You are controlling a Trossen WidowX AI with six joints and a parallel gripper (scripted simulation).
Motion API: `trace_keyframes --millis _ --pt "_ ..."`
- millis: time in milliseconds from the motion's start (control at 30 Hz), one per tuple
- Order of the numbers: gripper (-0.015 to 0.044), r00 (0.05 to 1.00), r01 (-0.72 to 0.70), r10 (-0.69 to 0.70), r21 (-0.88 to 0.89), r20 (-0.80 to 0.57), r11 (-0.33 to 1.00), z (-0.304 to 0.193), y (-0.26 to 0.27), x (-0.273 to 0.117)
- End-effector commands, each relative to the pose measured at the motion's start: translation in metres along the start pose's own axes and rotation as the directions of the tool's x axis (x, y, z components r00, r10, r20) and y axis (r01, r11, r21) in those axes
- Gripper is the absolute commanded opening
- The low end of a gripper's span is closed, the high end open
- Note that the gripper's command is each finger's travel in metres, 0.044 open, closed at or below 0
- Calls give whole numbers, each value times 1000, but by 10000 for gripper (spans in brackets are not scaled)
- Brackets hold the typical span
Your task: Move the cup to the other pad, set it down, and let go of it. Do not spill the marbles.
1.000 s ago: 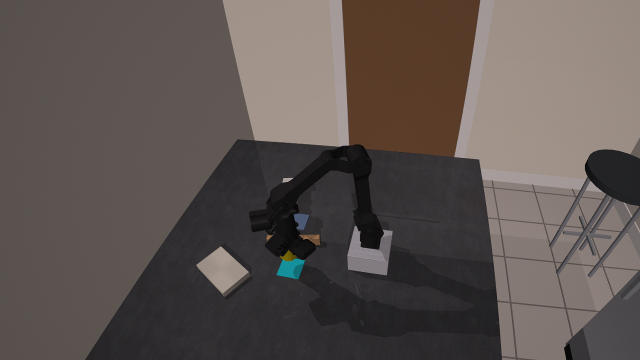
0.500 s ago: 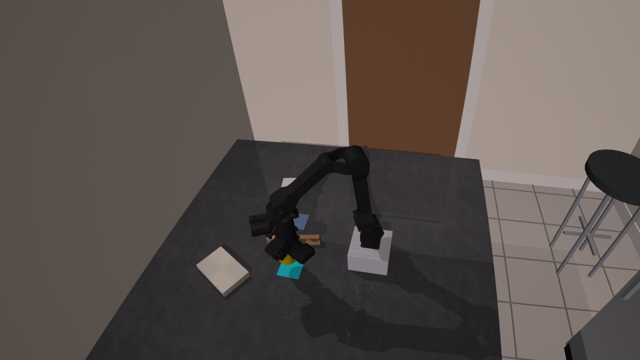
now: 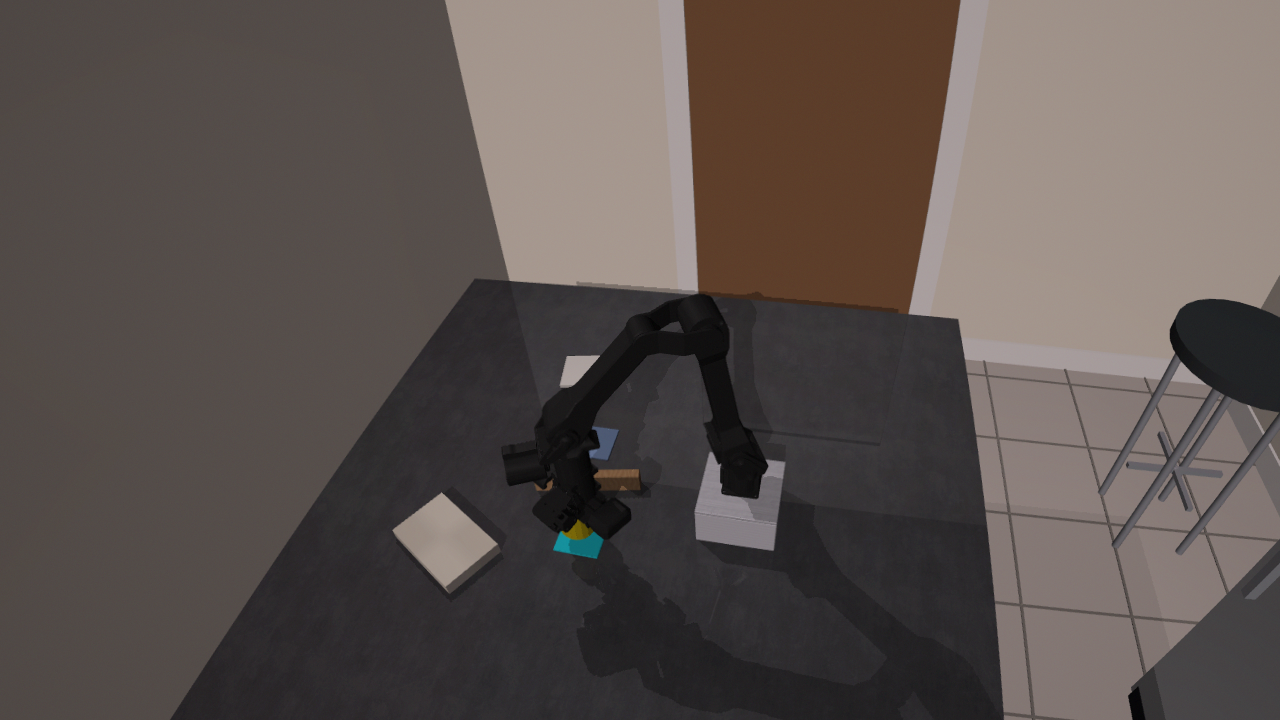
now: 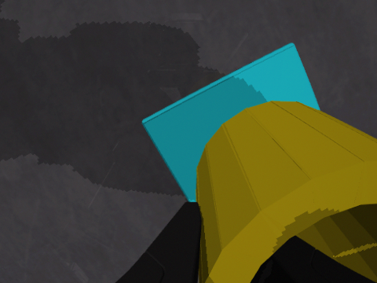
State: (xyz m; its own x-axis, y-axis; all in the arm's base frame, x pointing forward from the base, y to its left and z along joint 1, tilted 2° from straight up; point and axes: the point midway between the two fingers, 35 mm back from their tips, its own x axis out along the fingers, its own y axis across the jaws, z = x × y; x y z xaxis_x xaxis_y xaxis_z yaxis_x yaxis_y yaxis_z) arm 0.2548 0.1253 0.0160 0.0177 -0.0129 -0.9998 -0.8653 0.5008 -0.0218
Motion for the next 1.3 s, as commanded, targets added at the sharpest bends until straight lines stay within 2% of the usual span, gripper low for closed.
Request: trace_keyframes --millis 0,300,733,933,1267 --pt "0 1000 -5 5 5 -3 1000 -1 1 7" --pt "0 1000 -5 5 5 -3 1000 -1 3 22" --pt "0 1000 -1 1 0 -2 1000 -1 2 19" --pt "147 1000 -1 1 0 -2 1000 -1 2 19" --pt "147 1000 -2 2 1 -2 1000 0 1 12"
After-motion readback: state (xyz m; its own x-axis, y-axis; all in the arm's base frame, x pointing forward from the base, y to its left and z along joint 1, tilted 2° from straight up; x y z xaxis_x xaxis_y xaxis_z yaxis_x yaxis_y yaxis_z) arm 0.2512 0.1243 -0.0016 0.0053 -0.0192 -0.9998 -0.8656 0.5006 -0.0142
